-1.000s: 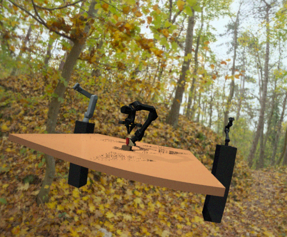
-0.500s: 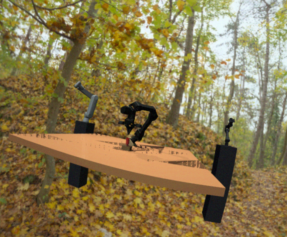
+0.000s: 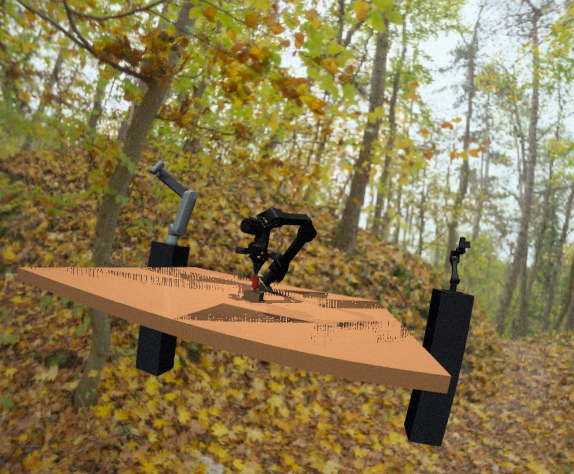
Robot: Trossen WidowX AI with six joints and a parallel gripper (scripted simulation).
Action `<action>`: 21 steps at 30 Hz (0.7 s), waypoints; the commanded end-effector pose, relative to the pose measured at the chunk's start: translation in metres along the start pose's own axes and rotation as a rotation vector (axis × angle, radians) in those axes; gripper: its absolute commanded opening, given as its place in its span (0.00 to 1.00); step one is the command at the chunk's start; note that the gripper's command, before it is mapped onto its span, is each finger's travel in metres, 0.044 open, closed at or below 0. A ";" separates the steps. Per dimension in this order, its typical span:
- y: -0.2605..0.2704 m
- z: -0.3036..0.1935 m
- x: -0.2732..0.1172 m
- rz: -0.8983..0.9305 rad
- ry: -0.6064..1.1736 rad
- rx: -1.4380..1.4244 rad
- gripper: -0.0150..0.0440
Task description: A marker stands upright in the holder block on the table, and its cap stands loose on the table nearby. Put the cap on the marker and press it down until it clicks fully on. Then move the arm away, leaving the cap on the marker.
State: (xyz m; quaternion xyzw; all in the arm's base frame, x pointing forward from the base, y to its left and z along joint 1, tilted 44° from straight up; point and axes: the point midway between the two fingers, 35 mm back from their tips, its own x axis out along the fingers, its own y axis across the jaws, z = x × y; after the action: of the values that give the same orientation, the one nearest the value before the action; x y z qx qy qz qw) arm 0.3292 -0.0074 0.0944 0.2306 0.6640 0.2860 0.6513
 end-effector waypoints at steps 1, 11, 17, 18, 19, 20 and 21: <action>0.001 -0.001 0.008 0.005 0.004 0.005 0.25; 0.000 0.000 0.009 -0.001 -0.005 0.000 0.25; -0.001 0.002 -0.017 -0.014 -0.036 0.009 0.25; -0.001 0.002 -0.036 -0.023 -0.057 0.015 0.25; -0.001 0.001 -0.054 -0.033 -0.077 0.021 0.25; 0.000 -0.001 -0.068 -0.041 -0.093 0.027 0.25; 0.000 -0.002 -0.076 -0.046 -0.103 0.030 0.25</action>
State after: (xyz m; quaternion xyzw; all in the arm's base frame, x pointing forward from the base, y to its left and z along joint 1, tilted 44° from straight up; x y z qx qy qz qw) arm 0.3320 -0.0308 0.1193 0.2396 0.6543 0.2680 0.6653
